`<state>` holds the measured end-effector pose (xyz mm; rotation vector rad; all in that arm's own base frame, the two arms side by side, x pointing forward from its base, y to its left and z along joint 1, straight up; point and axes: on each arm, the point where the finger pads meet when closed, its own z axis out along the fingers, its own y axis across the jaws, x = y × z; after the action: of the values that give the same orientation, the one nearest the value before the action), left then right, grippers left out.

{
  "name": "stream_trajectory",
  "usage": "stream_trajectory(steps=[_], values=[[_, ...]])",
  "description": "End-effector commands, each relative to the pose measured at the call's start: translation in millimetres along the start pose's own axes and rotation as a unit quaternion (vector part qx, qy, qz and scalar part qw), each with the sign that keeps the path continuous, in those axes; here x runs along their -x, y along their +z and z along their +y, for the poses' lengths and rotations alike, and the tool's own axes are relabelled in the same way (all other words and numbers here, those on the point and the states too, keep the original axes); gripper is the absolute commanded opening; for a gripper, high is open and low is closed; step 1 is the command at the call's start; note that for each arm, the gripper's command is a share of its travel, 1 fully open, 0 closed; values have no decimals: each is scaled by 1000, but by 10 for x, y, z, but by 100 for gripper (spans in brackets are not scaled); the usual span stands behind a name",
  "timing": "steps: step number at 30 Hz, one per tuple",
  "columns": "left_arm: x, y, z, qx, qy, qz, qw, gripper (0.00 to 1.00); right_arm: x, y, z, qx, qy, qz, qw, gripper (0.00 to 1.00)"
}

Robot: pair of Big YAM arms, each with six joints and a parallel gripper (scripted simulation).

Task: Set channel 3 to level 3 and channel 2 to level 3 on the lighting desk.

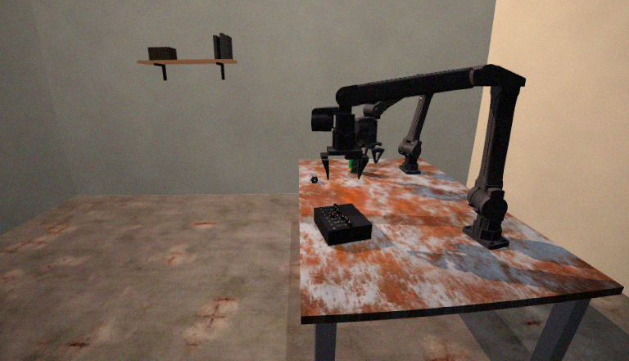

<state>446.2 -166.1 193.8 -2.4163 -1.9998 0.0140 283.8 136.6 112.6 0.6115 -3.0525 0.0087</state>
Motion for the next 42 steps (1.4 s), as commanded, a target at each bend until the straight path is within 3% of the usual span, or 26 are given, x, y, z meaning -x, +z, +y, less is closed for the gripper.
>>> stream_trajectory(steps=[1, 7, 13, 15, 16, 17, 19, 22, 27, 30, 32, 33, 41, 42], values=[[76, -208, 91, 33, -12, -5, 999, 100, 113, -113, 6, 1, 0, -16, 1000, 100], [115, 120, 56, 5, -96, 1, 995, 100, 113, -113, 6, 1, 0, -16, 1000, 100], [208, 329, 47, 4, -268, 1, 964, 100, 113, -113, 6, 1, 0, -16, 1000, 100], [208, 329, 47, 4, -268, 1, 964, 100, 113, -113, 6, 1, 0, -16, 1000, 100], [254, 54, 159, 35, -316, -18, 948, 100, 113, -113, 6, 1, 0, -16, 1000, 100], [247, 286, 36, 13, -341, -6, 940, 100, 113, -113, 6, 1, 0, -16, 1000, 100], [290, 494, 40, 3, -384, -1, 923, 100, 113, -113, 6, 1, 0, -16, 1000, 100], [352, 618, 30, 4, -448, -3, 894, 100, 113, -113, 6, 1, 0, -16, 1000, 100], [437, 795, 8, 0, -546, -2, 838, 100, 113, -113, 6, 1, 0, -16, 1000, 100], [475, 685, 0, 0, -601, -8, 800, 100, 113, -113, 6, 1, 0, -16, 1000, 100], [475, 685, 0, 0, -601, -8, 800, 100, 113, -113, 6, 1, 0, -16, 1000, 100], [484, 704, -3, -1, -645, -9, 764, 100, 113, -113, 6, 1, 0, -16, 1000, 100], [509, 754, -10, 11, -774, -19, 633, 100, 113, -113, 6, 1, 0, -16, 1000, 100], [509, 754, -10, 14, -782, -20, 622, 0, 113, -113, 6, 1, 0, -16, 1000, 100]])
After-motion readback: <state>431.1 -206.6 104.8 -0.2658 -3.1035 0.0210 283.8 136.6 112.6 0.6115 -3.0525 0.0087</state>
